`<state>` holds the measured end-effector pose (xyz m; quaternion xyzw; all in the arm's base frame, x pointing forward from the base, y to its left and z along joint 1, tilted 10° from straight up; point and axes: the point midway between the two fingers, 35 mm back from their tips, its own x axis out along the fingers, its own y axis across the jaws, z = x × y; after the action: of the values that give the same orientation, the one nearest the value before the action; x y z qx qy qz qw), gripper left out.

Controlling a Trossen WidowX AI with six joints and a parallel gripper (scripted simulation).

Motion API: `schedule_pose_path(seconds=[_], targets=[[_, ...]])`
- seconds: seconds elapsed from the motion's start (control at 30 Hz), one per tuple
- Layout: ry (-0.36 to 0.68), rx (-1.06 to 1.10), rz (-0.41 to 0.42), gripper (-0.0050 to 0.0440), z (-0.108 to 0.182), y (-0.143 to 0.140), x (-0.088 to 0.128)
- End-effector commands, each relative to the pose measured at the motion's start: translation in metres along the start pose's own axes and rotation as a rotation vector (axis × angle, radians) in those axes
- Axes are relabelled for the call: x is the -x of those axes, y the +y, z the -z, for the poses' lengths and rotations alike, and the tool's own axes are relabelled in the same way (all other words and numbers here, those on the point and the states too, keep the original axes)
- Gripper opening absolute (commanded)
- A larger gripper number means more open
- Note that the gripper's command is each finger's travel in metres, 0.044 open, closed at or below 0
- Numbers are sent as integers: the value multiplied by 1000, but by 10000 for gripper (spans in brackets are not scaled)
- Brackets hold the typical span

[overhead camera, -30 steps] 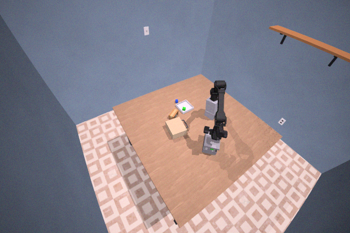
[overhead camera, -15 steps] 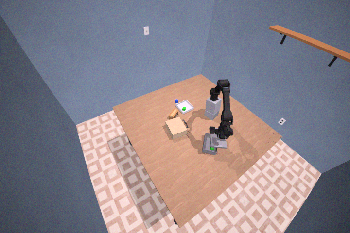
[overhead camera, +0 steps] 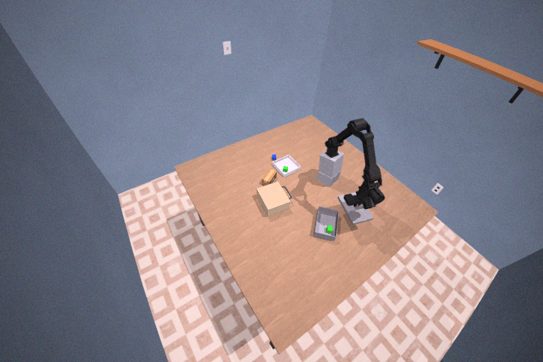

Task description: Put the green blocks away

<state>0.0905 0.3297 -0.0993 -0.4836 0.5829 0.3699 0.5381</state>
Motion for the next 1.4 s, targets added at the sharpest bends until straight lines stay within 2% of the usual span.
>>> schedule_pose_path(seconds=[0.0, 0.03, 0.1, 0.2, 0.27, 0.33, 0.47, 0.53, 0.6, 0.9, 1.17, 1.37], targets=[[0, 87, -4, 0, 12, 27, 2], [0, 87, -4, 0, 12, 27, 2], [0, 210, -4, 0, 20, 45, 2], [0, 210, -4, 0, 31, 68, 2], [-1, 333, -4, 0, 42, 84, 2], [-1, 333, -4, 0, 50, 98, 2], [-1, 333, -4, 0, 50, 98, 2], [-1, 333, -4, 0, 50, 98, -11], [-1, 333, -4, 0, 50, 98, -11], [-1, 333, -4, 0, 50, 98, -70], [-1, 333, -4, 0, 50, 98, -70], [-1, 333, -4, 0, 50, 98, -86]])
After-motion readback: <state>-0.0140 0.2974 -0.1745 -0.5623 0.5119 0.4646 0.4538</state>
